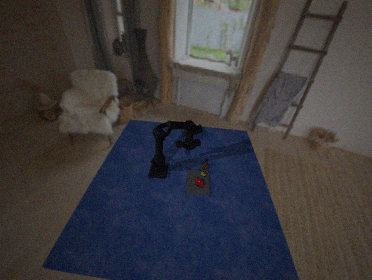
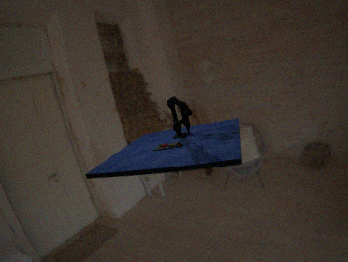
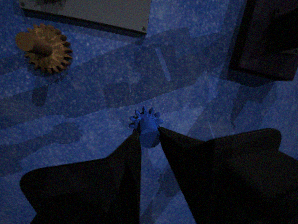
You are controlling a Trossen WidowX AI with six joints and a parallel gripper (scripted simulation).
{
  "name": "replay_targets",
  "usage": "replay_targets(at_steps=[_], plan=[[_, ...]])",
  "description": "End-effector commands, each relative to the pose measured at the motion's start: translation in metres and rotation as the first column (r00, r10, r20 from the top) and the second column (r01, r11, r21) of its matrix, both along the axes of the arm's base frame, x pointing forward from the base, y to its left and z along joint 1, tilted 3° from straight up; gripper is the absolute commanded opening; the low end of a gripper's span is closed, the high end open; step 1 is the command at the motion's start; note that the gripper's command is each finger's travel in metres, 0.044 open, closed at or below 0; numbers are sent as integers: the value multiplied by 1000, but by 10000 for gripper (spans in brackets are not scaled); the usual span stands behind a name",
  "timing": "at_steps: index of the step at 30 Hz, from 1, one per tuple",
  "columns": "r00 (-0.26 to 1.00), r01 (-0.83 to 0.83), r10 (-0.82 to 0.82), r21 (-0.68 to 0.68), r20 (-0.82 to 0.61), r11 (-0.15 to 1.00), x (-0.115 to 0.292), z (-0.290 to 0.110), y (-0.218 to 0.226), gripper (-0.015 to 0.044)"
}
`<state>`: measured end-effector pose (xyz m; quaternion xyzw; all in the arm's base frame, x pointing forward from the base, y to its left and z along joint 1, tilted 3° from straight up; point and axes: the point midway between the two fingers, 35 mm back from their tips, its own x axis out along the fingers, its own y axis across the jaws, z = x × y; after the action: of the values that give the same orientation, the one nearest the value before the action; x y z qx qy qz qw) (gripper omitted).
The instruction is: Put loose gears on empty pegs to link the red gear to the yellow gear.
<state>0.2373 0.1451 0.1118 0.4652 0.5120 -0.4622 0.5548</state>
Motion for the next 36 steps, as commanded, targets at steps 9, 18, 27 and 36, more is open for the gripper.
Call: replay_targets(at_steps=[9,18,27,36], plan=[[1000,5,-5,0,5,1000,0,26,1,0],[1000,5,-5,0,5,1000,-3,45,0,0],[1000,5,-5,0,5,1000,-6,64,-1,0],[1000,5,-5,0,4,1000,-9,79,-2,0]])
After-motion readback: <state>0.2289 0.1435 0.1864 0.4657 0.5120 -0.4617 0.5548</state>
